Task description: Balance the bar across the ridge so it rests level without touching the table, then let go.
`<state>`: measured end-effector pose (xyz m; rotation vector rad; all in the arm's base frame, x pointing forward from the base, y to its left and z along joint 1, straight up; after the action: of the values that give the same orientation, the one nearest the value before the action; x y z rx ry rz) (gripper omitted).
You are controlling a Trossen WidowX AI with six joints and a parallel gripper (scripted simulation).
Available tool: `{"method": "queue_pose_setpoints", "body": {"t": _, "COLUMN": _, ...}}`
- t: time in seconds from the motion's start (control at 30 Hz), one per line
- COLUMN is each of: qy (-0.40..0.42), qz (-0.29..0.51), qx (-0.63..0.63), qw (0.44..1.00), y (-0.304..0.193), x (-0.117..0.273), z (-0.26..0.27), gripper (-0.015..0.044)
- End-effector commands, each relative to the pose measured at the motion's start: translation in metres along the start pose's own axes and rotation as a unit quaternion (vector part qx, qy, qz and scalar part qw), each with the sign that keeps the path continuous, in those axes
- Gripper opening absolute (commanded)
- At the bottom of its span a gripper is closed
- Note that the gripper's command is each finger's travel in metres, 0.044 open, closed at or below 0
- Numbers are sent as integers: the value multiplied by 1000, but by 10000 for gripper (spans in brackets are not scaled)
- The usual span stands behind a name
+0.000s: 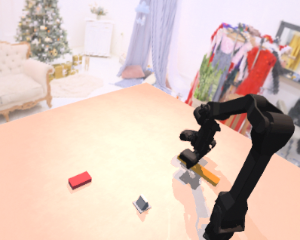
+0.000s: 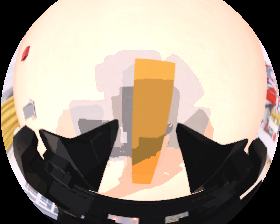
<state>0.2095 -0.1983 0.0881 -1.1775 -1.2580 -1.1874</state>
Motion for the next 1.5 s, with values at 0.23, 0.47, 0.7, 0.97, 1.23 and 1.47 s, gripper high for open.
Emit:
{"method": "queue_pose_setpoints", "body": {"t": 0.23, "qy": 0, "qz": 0, "qx": 0, "qw": 1000, "y": 0, "x": 0, "z": 0, "gripper": 157}}
{"method": "queue_pose_setpoints", "body": {"t": 0.47, "qy": 0, "qz": 0, "qx": 0, "qw": 1000, "y": 0, "x": 0, "z": 0, "gripper": 111}}
{"method": "queue_pose_setpoints", "body": {"t": 0.7, "qy": 0, "qz": 0, "qx": 0, "qw": 1000, "y": 1, "x": 14, "z": -1, "gripper": 0}}
{"method": "queue_pose_setpoints", "body": {"t": 0.97, "qy": -1, "qz": 1, "qx": -1, "qw": 1000, "y": 3, "x": 34, "z": -3, "gripper": 0}}
{"method": "queue_pose_setpoints", "body": {"t": 1.23, "qy": -1, "qz": 1, "qx": -1, "qw": 1000, "y": 3, "x": 55, "z": -3, "gripper": 0}}
{"method": "queue_pose_setpoints", "body": {"t": 1.47, "qy": -2, "qz": 2, "qx": -1, "qw": 1000, "y": 2, "x": 73, "z": -2, "gripper": 0}}
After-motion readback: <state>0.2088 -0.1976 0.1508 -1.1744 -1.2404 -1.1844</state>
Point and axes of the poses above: the point midway between the two fingers, 35 mm back from their tips, its own x axis back along the fingers, its own z axis across the jaws, y = z × x, the point moved 4 cm from there along x, back along the fingers, and after that the axes turned 5 degrees about x, right-handed, at the moved point
